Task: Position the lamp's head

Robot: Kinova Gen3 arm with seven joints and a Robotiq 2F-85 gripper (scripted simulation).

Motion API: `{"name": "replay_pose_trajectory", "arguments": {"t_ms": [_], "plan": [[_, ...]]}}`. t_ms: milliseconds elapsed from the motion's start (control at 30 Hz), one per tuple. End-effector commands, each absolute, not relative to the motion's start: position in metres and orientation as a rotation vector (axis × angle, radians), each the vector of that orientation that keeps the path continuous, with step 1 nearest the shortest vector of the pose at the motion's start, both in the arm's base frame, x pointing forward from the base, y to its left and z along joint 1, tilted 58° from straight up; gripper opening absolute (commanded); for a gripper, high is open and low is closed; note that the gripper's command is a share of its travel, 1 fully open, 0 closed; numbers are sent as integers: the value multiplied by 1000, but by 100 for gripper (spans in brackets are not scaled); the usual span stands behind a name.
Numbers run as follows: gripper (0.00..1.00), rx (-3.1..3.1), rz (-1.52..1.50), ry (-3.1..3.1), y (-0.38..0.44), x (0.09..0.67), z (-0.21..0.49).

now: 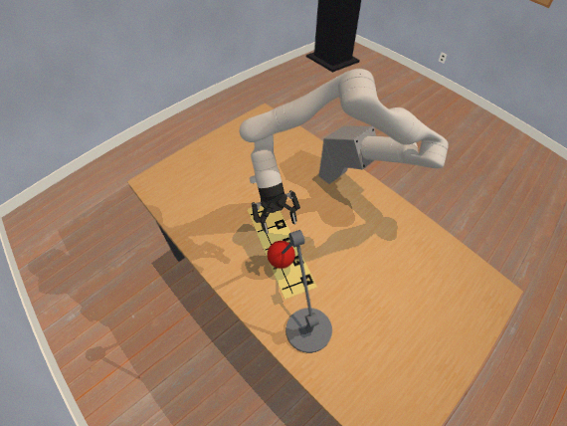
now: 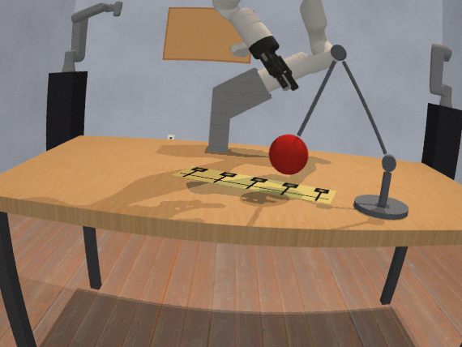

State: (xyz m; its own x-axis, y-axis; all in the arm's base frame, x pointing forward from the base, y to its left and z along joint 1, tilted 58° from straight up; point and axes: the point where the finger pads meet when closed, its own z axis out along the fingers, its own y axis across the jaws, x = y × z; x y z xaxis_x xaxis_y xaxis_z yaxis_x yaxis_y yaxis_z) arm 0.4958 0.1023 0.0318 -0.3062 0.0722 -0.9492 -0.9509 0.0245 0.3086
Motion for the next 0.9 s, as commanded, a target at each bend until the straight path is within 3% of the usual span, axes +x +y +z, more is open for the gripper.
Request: {"name": "replay_pose_trajectory", "arguments": {"t_ms": [0, 867], "plan": [[100, -964, 1434, 1403, 84, 496, 30], [100, -970, 1433, 1397, 66, 495, 31]]}}
